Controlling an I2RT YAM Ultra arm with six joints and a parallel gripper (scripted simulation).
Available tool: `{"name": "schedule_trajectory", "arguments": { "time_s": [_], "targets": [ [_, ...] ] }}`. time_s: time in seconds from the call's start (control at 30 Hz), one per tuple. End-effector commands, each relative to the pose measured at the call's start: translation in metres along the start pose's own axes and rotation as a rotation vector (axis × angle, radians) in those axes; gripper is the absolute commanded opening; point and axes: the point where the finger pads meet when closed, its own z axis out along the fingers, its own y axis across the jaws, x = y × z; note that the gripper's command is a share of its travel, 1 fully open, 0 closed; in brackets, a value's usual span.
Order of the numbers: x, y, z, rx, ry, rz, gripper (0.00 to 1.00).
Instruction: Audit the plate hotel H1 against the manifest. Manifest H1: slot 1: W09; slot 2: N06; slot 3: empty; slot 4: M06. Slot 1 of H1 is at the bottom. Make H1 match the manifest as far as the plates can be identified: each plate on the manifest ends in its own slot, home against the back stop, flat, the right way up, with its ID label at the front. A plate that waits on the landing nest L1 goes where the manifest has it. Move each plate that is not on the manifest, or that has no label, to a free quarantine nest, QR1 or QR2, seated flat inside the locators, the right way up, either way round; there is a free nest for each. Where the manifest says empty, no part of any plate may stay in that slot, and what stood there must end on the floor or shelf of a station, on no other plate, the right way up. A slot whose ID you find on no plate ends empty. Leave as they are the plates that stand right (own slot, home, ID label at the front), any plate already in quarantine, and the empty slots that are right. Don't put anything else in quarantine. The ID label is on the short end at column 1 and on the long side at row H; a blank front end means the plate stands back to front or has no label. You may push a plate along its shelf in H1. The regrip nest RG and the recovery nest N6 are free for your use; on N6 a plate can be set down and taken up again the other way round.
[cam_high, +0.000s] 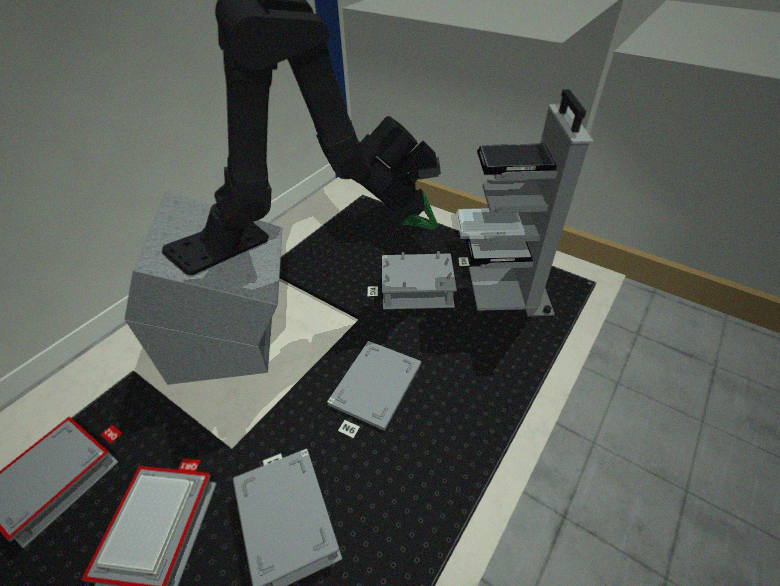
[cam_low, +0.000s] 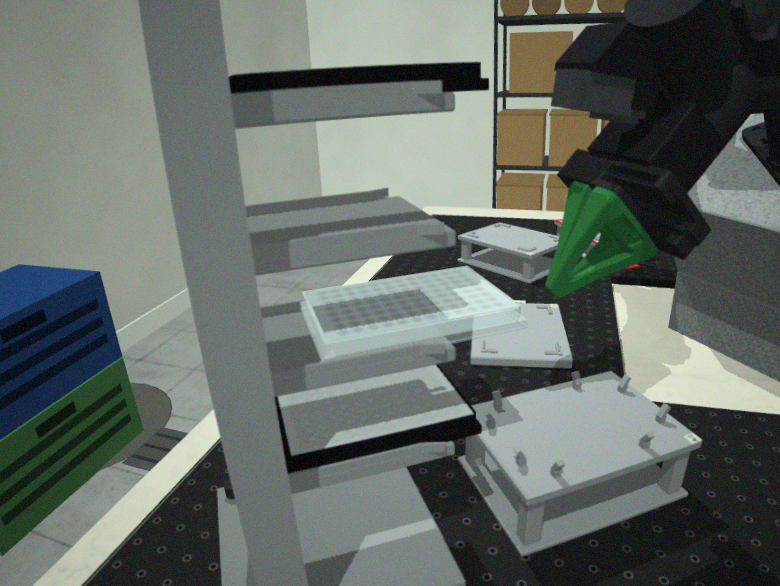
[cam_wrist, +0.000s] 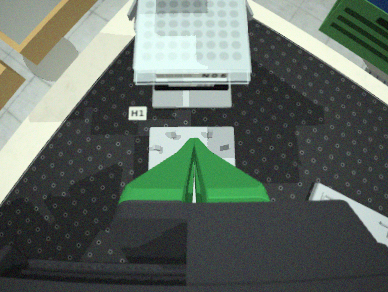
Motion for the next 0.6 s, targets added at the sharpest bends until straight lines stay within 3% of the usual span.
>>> {"name": "schedule_trajectory", "arguments": {
  "time_s": [0.0,0.57],
  "targets": [
    [-0.011,0.003,0.006,-0.004,-0.007,-0.001,0.0],
    [-0.02,0.002,0.013,-0.002,-0.011,0.001,0.0]
  ]
}}
